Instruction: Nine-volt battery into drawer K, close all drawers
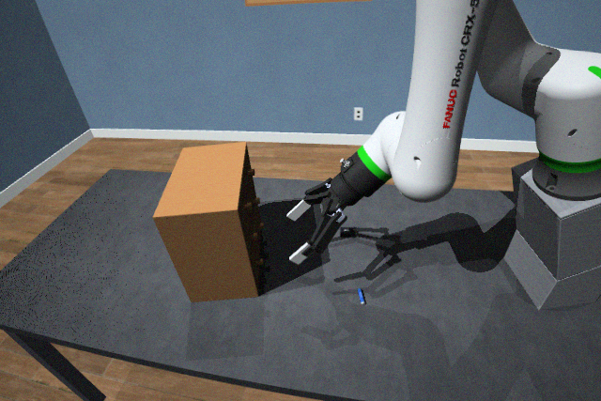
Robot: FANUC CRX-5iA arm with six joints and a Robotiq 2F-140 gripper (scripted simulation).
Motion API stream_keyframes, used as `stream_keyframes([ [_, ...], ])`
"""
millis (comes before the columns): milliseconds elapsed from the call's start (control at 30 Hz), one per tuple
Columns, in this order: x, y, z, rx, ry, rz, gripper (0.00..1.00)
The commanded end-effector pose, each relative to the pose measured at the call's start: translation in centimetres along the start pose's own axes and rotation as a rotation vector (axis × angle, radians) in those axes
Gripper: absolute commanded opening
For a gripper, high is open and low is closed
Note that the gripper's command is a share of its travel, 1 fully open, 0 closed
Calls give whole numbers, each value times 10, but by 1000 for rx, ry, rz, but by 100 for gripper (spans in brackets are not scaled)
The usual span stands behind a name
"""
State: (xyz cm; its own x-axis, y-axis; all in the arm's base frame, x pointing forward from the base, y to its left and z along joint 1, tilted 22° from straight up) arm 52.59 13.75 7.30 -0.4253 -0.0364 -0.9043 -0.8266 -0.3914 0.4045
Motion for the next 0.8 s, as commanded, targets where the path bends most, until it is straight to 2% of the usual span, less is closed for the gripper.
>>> stream_keyframes([
  [0, 0, -3, 5, -7, -6, 52, 100],
  [133, -3, -2, 16, -19, -17, 206, 100],
  [267, -14, 22, 23, -3, -15, 418, 100],
  [333, -14, 22, 23, -3, -15, 418, 100],
  [400, -23, 43, 22, 21, -10, 522, 100],
  [467, -30, 69, 18, 44, -5, 576, 100],
  [500, -32, 68, 18, 50, -5, 603, 100],
  [533, -35, 81, 16, 61, -3, 627, 100],
  [567, -37, 79, 16, 67, -3, 651, 100],
  [633, -44, 100, 12, 94, 0, 706, 100],
  [667, -44, 100, 12, 95, 0, 711, 100],
  [767, -51, 118, 9, 120, 2, 757, 100],
])
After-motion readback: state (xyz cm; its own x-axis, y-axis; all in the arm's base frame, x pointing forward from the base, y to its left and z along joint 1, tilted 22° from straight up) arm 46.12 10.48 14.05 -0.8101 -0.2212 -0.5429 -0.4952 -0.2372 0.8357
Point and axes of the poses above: the point where the finger pads meet when closed, its own y axis back along the fingers, its own z axis across the jaws, x = y × z, the point moved 8 cm from there along y, back along the fingers, and after that the axes turned 9 degrees about -y, right-handed, at the moved point
